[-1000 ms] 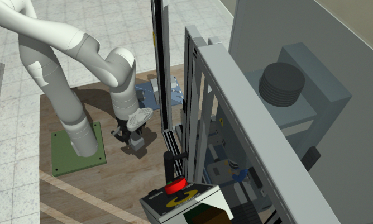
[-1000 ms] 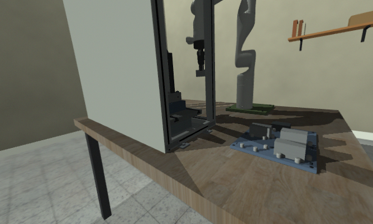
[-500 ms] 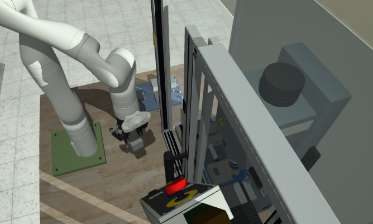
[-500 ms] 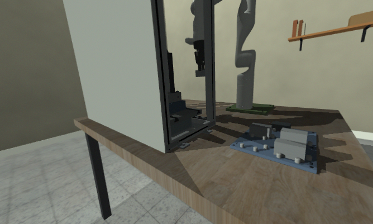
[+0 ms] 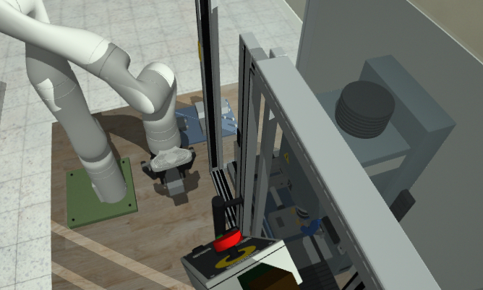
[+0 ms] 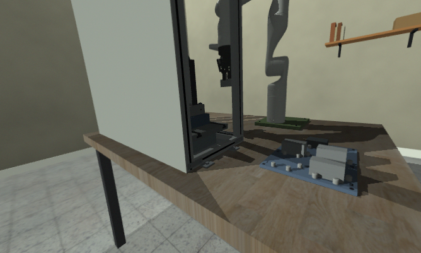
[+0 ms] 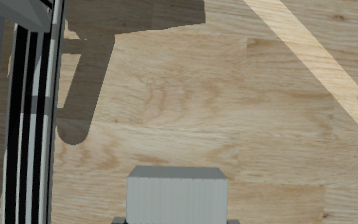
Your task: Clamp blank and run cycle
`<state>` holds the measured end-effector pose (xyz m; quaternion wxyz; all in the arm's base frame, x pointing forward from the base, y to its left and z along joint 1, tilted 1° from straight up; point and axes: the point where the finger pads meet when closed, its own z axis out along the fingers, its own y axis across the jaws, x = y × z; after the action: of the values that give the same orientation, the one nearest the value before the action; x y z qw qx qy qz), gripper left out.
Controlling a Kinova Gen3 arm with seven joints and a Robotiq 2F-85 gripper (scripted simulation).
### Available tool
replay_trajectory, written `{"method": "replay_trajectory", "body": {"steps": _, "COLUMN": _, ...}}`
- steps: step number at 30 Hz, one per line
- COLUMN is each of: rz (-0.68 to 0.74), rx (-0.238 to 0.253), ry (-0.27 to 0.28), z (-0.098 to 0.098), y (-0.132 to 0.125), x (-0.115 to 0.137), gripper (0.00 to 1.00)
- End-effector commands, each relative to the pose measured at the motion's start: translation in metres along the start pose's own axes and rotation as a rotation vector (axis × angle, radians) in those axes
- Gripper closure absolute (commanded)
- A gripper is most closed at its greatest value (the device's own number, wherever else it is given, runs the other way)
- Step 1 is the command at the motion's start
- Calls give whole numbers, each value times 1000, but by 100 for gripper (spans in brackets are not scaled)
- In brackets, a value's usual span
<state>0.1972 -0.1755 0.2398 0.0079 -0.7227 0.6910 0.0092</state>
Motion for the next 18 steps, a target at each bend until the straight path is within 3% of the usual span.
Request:
{"method": "replay_trajectory", "body": {"steps": 1, "rz": -1, "rx": 2, "ry": 5, "z": -1, "y": -1, "x": 1, "gripper": 90}}
{"method": "replay_trajectory", "body": {"steps": 7, "rz": 231, "rx": 4, "ry": 5, "z": -1, "y": -1, "x": 1, "gripper": 90}}
{"method": "replay_trajectory", "body": {"steps": 18, "rz": 231, "rx": 4, "ry": 5, "z": -1, "y": -1, "x": 1, "gripper": 90}}
